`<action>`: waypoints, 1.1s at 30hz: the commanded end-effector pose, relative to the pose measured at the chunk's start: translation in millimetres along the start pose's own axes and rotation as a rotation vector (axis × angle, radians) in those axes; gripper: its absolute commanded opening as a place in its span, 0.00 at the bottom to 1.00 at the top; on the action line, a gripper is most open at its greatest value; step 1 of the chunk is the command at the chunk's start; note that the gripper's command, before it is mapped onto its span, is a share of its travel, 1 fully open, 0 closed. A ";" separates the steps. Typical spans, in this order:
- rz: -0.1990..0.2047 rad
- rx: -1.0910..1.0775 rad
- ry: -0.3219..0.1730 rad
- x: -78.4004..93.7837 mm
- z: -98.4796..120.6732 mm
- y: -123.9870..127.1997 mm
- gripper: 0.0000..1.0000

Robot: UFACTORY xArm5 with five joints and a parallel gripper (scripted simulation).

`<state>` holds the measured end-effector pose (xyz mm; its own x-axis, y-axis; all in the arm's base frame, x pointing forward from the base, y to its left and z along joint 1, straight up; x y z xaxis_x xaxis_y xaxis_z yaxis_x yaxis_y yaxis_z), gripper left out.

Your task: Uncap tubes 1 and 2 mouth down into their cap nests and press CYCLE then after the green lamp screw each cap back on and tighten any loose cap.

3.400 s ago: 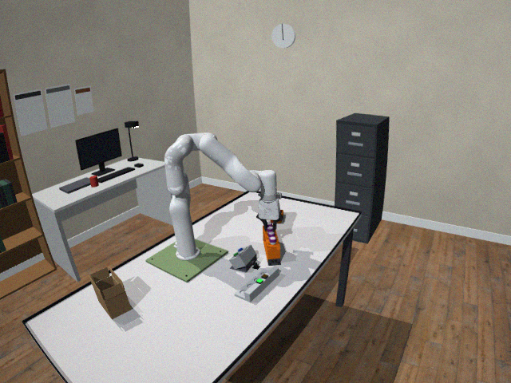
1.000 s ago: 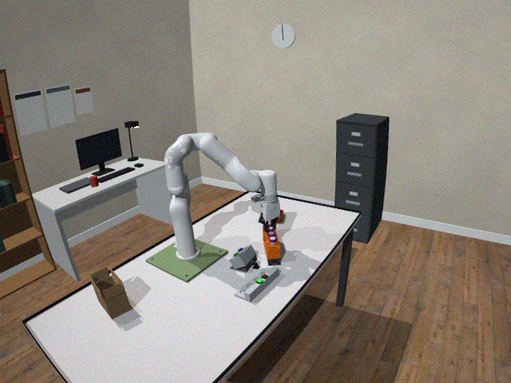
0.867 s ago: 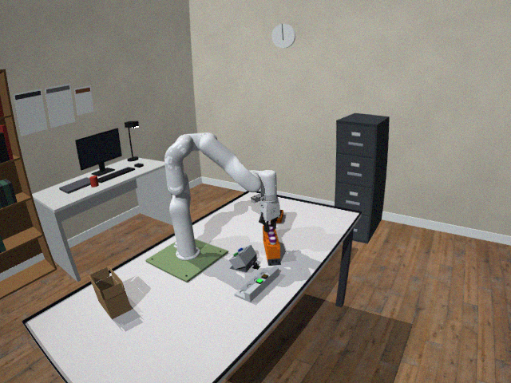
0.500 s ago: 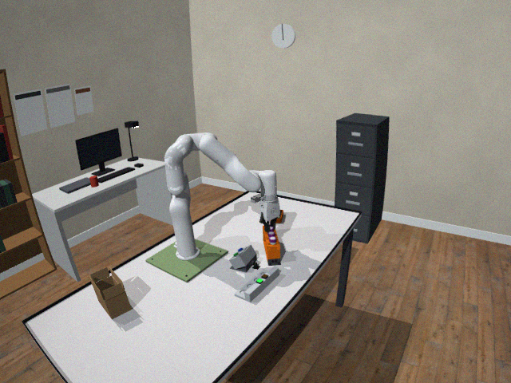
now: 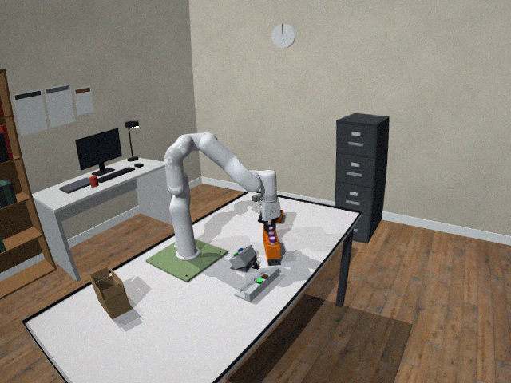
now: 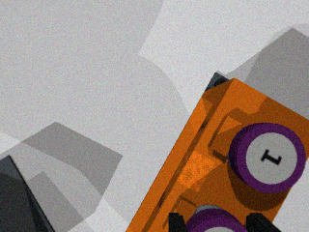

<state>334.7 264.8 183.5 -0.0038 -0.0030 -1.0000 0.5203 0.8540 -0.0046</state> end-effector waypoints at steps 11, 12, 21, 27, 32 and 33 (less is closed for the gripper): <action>0.003 0.616 -0.006 -0.9 0.0 1.1 0.00; 0.003 0.650 -0.006 -0.9 0.0 1.1 0.00; 0.004 0.967 -0.005 -0.7 0.0 1.1 0.00; 0.005 1.165 -0.005 -0.5 0.0 1.1 0.00; 0.005 1.207 -0.005 -0.5 -0.1 1.1 0.00; 0.005 1.207 -0.005 -0.5 -0.1 1.1 0.00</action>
Point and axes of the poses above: the point where the finger pads meet when closed, its own x axis out along the fingers, its own y axis across the jaws, z = x × y, the point moved 7 cm from there along -x, back along the fingers, and after that the axes turned 7 degrees about x, right-handed, at the moved point
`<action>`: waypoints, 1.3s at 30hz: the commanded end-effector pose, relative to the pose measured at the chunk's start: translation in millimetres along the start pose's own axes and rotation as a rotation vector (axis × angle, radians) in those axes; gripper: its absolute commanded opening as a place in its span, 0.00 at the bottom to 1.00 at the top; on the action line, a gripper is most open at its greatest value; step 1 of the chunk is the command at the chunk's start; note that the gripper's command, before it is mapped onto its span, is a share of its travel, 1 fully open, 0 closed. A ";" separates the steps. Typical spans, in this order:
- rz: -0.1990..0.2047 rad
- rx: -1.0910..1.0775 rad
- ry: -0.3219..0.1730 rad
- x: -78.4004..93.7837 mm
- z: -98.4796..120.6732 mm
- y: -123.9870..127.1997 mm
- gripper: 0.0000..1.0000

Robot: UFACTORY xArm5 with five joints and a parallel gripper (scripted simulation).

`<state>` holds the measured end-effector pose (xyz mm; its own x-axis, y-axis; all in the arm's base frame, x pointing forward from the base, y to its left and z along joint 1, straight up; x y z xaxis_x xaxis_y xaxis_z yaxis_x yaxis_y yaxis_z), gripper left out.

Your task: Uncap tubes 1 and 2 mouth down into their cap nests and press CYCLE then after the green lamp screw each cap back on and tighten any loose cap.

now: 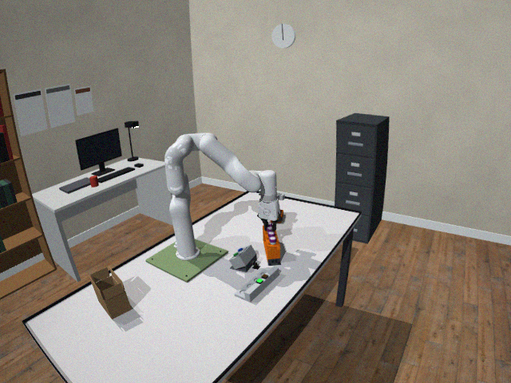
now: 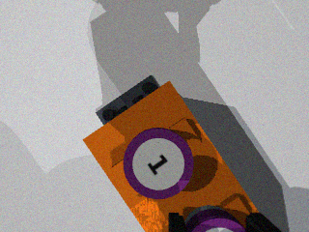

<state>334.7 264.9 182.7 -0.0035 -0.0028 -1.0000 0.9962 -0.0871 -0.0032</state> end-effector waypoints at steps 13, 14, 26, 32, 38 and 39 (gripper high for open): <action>0.006 0.097 -0.002 -1.3 -0.9 0.5 0.46; 0.006 0.097 -0.002 -1.3 -0.9 0.5 0.46; 0.006 0.097 -0.002 -22.3 -1.0 0.4 0.46; 0.006 0.097 -0.002 -40.4 -1.0 0.3 0.46; 0.006 0.097 -0.002 -47.4 -1.1 0.2 0.46; 0.006 0.097 -0.002 -47.4 -1.1 0.2 0.46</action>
Point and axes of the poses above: the point where the finger pads meet when closed, its own x axis out along the fingers, its own y axis across the jaws, z = x × y, the point moved 7 cm from there along -x, back along the fingers, and after that the axes turned 7 degrees about x, right-handed, at the moved point
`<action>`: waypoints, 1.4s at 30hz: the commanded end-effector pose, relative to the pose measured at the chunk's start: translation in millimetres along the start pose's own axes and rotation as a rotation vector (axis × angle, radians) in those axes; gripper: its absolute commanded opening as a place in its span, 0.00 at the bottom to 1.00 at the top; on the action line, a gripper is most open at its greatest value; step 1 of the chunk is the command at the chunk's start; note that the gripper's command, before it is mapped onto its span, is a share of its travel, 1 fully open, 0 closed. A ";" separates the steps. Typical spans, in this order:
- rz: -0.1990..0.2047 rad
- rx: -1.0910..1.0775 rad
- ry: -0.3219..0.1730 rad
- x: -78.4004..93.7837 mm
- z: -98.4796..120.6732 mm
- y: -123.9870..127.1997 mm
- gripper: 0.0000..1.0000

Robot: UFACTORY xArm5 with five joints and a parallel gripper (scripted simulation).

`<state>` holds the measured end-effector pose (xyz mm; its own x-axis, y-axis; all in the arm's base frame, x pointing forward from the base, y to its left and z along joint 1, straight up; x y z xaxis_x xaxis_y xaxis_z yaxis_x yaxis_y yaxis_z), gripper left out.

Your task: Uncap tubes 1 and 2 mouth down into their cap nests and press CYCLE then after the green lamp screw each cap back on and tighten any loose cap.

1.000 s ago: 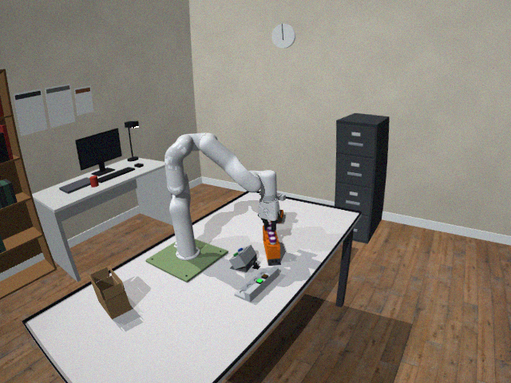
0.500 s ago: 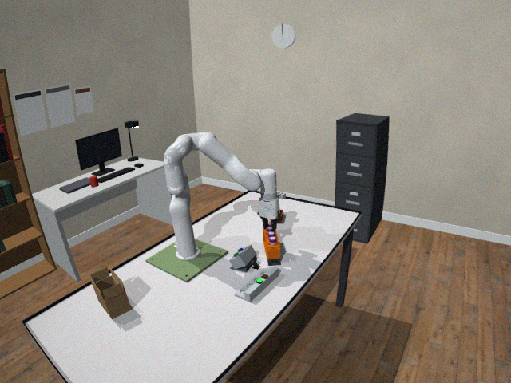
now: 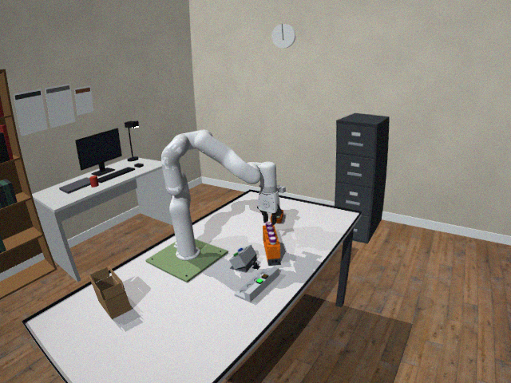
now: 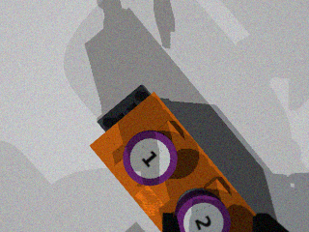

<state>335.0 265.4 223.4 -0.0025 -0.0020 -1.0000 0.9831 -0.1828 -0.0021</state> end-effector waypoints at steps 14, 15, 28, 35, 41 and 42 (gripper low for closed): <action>0.005 -0.529 -0.004 -7.0 33.7 37.1 0.46; 0.005 -0.562 -0.004 -7.0 34.2 37.5 0.46; 0.004 -0.945 -0.006 -7.0 34.8 38.2 0.46; 0.004 -0.945 -0.006 -7.0 34.8 38.2 0.46; 0.004 -0.945 -0.006 8.0 34.9 38.2 0.46; 0.004 -0.945 -0.006 11.0 34.9 38.2 0.46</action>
Point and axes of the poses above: the point where the finger pads meet when closed, its own x axis out along the fingers, its own y axis across the jaws, z = x × y, the point moved 7 cm from there along -x, back along the fingers, and after that the axes turned 7 degrees about x, right-handed, at the moved point
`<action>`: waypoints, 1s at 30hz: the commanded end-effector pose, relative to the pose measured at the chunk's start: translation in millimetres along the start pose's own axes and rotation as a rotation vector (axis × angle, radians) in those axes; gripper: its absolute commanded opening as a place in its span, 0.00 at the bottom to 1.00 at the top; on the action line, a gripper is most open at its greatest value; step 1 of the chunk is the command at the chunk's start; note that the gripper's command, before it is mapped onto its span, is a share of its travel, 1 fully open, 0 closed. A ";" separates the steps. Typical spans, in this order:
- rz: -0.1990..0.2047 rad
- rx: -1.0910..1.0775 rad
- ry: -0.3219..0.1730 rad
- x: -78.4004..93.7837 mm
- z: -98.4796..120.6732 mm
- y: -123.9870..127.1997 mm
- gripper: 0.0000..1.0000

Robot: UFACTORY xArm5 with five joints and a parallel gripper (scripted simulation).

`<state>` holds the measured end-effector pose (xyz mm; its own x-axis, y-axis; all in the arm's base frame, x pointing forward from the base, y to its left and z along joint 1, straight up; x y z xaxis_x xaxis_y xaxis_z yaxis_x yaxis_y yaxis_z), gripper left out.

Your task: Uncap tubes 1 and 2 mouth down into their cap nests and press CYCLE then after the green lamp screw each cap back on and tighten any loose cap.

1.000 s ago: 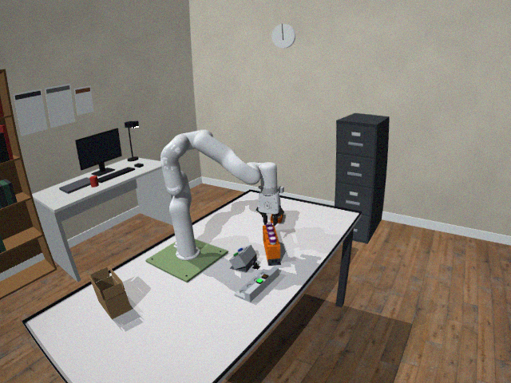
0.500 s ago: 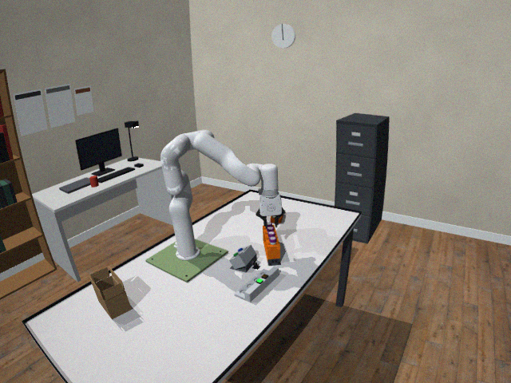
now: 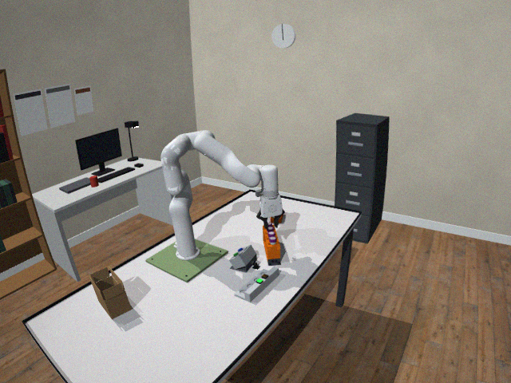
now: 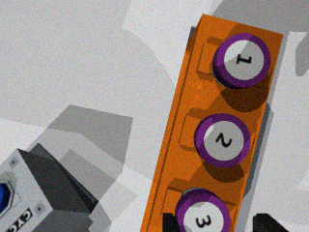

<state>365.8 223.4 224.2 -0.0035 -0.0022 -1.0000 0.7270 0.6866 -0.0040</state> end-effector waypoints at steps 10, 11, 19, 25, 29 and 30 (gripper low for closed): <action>0.002 -0.005 -0.007 29.4 -0.1 0.9 0.46; 0.002 -0.005 -0.007 29.4 -0.1 0.9 0.46; 0.002 -0.005 -0.007 29.9 -0.1 0.9 0.46; 0.002 -0.005 -0.007 32.9 -0.1 0.8 0.46; 0.002 -0.005 -0.007 33.9 -0.1 0.8 0.46; 0.002 -0.005 -0.007 34.4 -0.1 0.8 0.46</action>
<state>365.6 223.1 190.4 -0.0040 -0.0025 -1.0000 0.7239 0.6899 -0.0046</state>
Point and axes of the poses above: the point where the finger pads meet when closed, its own x axis out along the fingers, its own y axis across the jaws, z = x × y, the point moved 7 cm from there along -x, back along the fingers, and after that the axes turned 7 degrees about x, right-handed, at the moved point
